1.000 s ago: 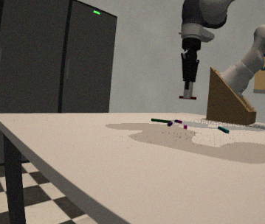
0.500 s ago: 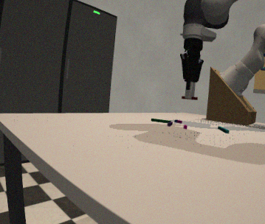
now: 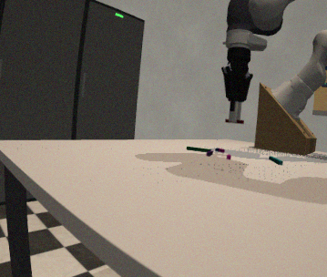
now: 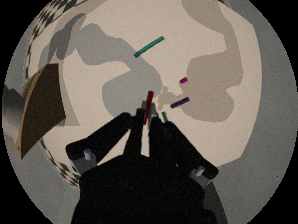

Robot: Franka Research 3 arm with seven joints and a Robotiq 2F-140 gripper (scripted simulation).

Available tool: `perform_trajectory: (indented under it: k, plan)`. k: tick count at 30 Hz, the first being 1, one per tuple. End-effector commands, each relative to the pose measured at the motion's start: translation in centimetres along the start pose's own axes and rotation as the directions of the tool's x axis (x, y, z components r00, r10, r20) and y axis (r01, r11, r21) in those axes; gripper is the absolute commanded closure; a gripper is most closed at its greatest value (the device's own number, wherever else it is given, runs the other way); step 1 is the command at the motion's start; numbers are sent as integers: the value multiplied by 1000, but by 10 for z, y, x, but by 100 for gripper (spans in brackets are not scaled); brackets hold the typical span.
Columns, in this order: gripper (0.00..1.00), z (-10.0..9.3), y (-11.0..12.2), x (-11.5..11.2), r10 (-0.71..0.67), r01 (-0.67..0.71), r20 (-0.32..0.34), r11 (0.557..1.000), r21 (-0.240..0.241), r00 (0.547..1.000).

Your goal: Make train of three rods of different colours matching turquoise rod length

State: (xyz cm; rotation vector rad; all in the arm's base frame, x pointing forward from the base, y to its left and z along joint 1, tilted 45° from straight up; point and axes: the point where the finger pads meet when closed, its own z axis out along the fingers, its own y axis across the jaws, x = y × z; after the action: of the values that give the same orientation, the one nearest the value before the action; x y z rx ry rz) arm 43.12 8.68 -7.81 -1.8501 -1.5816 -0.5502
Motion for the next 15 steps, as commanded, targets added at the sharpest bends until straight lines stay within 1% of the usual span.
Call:
perform_trajectory:
  k: [1, 6, 11, 13, 15]
  plan:
    - [97, 0, 0, 2, 28, -28, -2, 1000, 2, 1000]
    - [97, 5, 0, 2, 27, -27, -1, 1000, 3, 1000]
    - [97, 20, 0, 2, 27, -27, -1, 1000, 3, 1000]
    - [97, 20, 0, 2, 27, -27, -1, 1000, 3, 1000]
    - [97, 28, 0, 1, 27, -27, -1, 1000, 3, 1000]
